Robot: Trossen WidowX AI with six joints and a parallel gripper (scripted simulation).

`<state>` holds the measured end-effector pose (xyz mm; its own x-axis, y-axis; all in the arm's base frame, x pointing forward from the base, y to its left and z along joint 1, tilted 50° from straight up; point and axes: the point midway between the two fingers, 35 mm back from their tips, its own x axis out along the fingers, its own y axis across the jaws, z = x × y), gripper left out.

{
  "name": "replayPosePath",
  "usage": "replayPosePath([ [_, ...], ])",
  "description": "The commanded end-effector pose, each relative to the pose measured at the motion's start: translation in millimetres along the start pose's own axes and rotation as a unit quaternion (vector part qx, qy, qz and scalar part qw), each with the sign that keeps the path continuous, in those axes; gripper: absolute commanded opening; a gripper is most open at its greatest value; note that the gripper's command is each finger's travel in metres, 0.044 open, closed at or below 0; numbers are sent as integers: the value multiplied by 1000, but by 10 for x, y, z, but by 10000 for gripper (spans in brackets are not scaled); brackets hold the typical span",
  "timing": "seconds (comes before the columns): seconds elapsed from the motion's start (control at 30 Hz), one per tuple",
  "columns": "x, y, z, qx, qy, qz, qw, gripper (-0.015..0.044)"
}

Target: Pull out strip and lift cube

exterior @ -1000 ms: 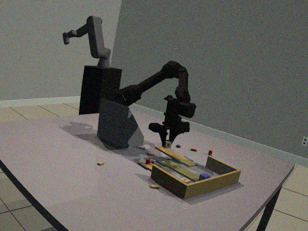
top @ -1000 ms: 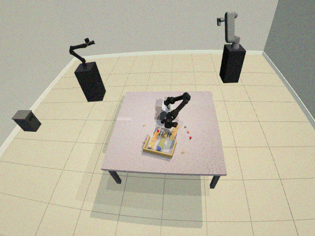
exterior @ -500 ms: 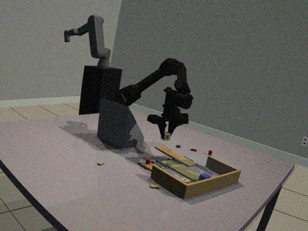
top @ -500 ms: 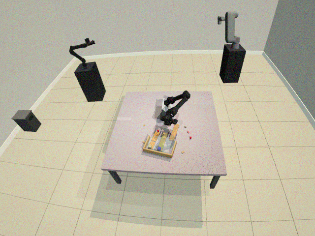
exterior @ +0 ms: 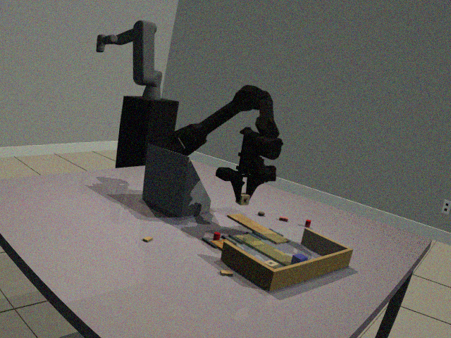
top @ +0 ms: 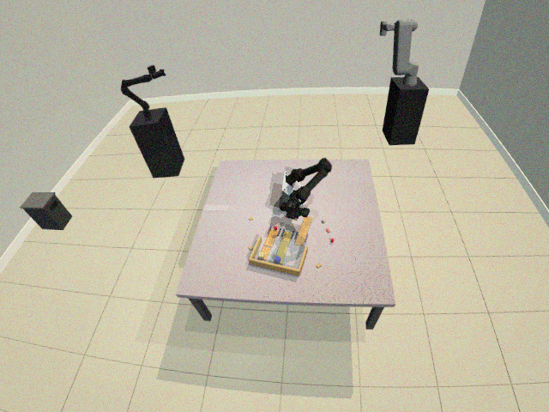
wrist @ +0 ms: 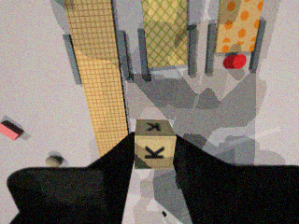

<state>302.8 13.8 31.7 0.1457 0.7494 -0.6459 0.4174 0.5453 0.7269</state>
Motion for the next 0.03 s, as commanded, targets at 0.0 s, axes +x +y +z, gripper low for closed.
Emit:
replayPosePath([
  [0.0,-3,-3,0,-4,0,-2,1000,0],
])
